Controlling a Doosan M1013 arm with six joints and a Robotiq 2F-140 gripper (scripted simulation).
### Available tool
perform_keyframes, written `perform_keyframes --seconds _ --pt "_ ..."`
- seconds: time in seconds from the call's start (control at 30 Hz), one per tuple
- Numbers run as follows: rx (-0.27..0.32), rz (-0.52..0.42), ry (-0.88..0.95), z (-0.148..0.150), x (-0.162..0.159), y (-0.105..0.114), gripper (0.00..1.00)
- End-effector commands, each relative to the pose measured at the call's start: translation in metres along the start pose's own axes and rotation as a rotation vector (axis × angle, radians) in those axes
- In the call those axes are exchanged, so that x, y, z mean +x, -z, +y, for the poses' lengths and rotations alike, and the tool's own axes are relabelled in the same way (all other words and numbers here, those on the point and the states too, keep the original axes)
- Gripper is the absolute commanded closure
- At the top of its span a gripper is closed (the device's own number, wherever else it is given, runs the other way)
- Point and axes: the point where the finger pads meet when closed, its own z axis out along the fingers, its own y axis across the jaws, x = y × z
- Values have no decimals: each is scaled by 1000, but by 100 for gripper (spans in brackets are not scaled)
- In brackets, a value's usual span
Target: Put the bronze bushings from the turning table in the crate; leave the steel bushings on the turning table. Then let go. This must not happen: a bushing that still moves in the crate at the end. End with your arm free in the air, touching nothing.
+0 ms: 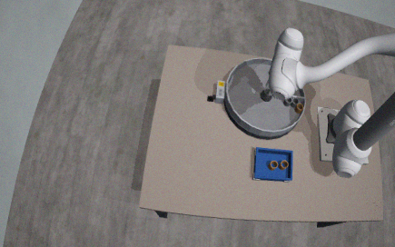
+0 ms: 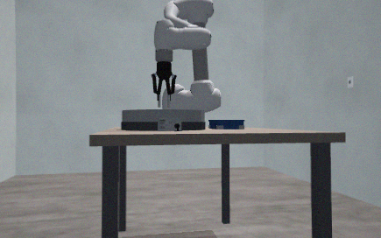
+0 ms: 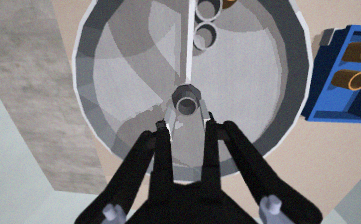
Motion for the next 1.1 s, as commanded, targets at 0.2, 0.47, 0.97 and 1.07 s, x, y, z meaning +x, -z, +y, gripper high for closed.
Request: perform_keyframes --seconds 0.2,0.47,0.97,1.07 --pt "-2 -10 4 1 -4 6 72" --pt "-2 -10 4 1 -4 6 72" --pt "-2 -10 4 1 -4 18 72" --pt "-2 -10 4 1 -4 18 72"
